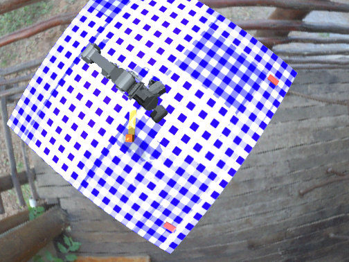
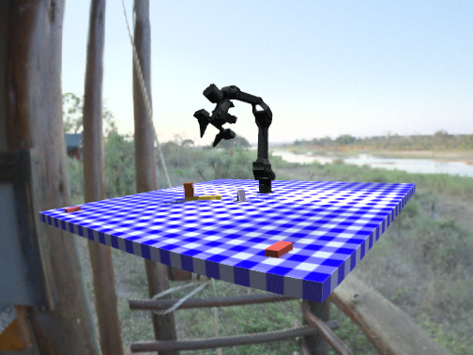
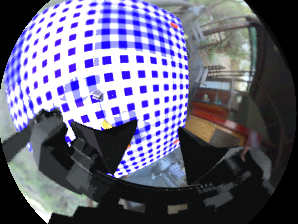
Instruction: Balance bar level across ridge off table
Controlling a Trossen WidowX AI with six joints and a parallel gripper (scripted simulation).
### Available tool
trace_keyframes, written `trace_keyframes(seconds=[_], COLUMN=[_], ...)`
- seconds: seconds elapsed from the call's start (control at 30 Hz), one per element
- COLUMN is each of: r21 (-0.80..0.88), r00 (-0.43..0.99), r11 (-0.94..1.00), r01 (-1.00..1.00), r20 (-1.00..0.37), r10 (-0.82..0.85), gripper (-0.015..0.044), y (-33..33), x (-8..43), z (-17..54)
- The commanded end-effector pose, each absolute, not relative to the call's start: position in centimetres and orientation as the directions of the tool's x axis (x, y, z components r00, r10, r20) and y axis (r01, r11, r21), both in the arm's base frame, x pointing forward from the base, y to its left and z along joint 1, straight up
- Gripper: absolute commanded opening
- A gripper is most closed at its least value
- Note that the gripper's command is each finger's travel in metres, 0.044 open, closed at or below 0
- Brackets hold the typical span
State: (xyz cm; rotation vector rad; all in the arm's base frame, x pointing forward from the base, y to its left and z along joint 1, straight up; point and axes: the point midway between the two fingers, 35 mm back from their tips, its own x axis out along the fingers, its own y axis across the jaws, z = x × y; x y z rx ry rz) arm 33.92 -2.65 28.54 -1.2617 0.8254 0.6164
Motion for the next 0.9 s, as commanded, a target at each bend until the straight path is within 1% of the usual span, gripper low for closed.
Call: trace_keyframes(seconds=[0.0,0.43,0.87], r21=[-0.533,-0.352,-0.15], r00=[0.531,0.36,0.183], r11=[0.145,-0.094,-0.303], r01=[-0.833,-0.931,-0.941], r20=[-0.845,-0.928,-0.98], r10=[-0.06,-0.095,-0.081], gripper=[0.0315,0.0315,0.0315], y=[-4.0,-8.8,-12.9], x=[33.7,32.1,29.5], z=[27.4,23.7,20.5])
